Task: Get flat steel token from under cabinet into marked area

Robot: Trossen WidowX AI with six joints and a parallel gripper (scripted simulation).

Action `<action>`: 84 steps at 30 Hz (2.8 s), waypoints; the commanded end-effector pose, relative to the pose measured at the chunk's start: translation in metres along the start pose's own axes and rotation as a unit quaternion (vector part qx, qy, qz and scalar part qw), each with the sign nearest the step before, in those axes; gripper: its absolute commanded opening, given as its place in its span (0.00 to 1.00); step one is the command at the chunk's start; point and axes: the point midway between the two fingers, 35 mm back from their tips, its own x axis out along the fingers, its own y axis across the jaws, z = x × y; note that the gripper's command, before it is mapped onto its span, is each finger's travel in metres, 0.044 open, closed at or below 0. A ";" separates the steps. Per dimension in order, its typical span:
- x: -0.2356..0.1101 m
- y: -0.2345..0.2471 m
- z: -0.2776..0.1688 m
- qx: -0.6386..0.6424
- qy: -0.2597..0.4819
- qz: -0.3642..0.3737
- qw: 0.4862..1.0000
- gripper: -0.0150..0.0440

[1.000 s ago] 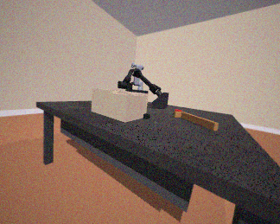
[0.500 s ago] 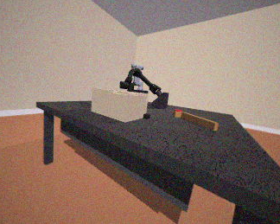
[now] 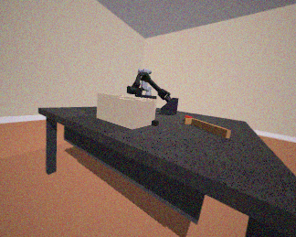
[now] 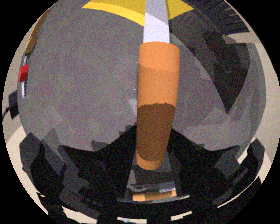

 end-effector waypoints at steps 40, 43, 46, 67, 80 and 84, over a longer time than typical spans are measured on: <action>0.001 -0.004 -0.062 -0.001 0.000 0.004 1.000 0.25; 0.001 -0.004 -0.067 -0.001 0.000 0.004 1.000 0.25; 0.001 -0.005 -0.071 -0.001 0.001 0.004 1.000 0.25; -0.002 -0.007 -0.088 -0.002 0.001 0.003 1.000 0.25; -0.003 -0.008 -0.107 -0.002 0.001 0.003 1.000 0.25; -0.003 -0.008 -0.112 -0.002 0.001 0.003 1.000 0.25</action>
